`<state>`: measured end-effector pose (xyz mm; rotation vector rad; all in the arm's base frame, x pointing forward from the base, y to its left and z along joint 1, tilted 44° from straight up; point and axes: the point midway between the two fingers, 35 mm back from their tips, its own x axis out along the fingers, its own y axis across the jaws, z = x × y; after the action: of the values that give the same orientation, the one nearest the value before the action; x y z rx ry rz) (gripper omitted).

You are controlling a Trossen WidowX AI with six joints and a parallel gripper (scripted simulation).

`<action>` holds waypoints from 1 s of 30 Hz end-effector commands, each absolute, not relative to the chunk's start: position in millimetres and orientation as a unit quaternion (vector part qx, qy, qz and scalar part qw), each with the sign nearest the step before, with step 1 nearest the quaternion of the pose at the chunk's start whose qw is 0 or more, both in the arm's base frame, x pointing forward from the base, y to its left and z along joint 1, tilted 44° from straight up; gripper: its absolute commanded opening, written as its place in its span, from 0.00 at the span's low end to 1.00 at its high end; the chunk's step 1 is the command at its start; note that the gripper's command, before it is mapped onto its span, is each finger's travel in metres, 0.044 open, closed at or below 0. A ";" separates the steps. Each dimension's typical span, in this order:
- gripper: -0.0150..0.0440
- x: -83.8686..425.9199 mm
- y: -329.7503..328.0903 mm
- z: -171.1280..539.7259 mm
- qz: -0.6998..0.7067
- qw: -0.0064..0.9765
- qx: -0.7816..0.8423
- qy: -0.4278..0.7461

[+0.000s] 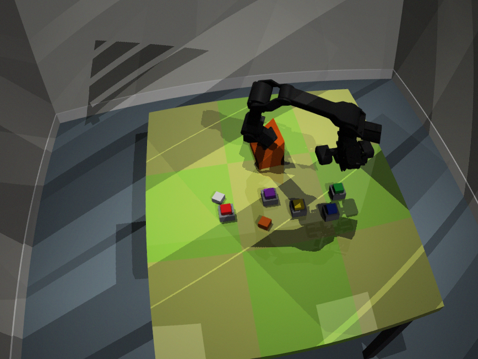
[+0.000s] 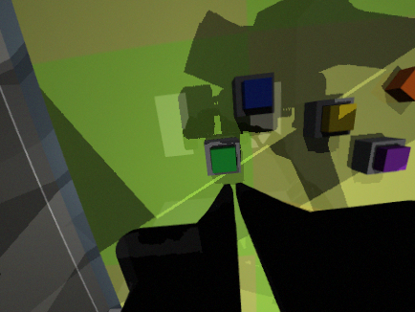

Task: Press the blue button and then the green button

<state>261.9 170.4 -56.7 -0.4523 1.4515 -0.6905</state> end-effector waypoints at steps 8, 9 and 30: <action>0.29 257.4 129.3 -99.3 -0.311 0.667 -0.202 0.646; 0.29 257.4 128.7 -99.9 -0.311 0.667 -0.202 0.646; 0.29 256.5 106.1 -123.9 -0.312 0.667 -0.203 0.646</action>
<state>257.5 110.7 -120.6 -0.4466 1.4565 -0.7046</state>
